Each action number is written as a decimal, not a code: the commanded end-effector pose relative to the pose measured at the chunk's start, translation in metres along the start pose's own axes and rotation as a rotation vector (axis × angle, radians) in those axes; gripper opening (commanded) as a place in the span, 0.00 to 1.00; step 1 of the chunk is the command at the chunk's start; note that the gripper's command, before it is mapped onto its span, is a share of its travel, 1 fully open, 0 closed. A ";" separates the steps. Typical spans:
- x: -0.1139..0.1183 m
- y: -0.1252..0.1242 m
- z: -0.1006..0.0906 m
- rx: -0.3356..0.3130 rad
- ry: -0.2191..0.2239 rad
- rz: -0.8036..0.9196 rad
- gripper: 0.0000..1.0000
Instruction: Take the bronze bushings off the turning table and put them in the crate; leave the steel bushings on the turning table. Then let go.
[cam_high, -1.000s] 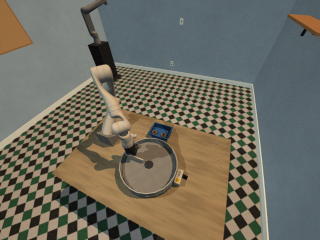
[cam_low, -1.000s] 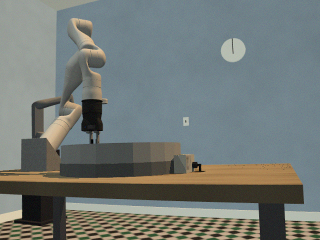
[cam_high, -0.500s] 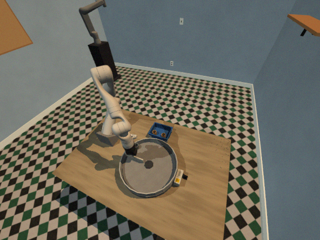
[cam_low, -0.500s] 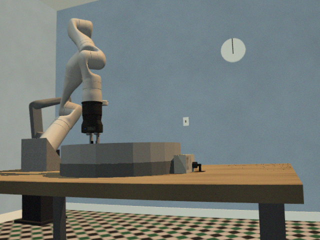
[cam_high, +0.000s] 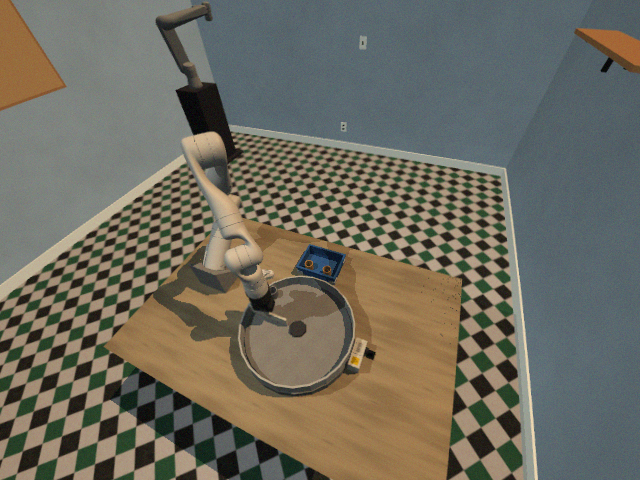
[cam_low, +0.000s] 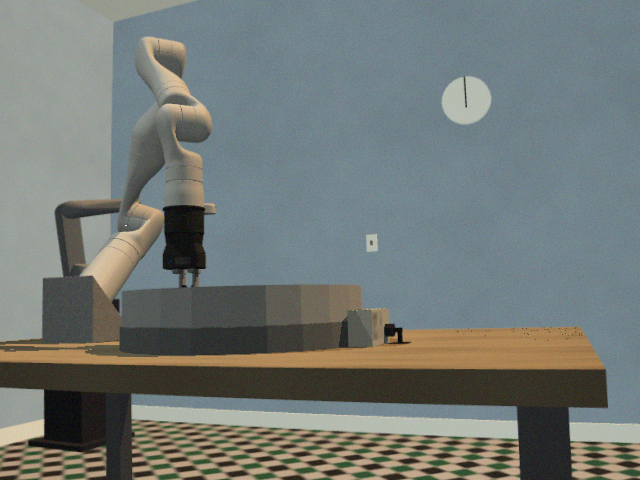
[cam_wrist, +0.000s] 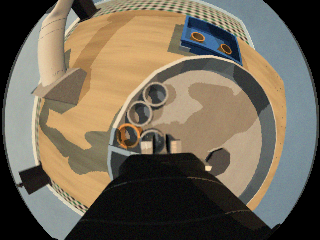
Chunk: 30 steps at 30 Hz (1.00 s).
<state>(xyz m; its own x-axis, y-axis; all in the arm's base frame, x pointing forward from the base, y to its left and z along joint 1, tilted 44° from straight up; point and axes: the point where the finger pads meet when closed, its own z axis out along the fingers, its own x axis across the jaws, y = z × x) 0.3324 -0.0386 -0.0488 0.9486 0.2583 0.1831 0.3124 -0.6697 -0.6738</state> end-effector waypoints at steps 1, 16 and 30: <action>0.000 0.000 0.000 -0.001 0.000 0.000 0.45; 0.000 0.000 0.007 -0.001 0.000 0.000 0.45; 0.000 0.000 0.007 -0.001 0.000 0.000 0.00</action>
<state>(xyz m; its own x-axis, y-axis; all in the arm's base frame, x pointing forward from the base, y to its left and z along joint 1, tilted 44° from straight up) 0.3332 -0.0331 -0.0536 0.9486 0.2571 0.1847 0.3126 -0.6692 -0.6741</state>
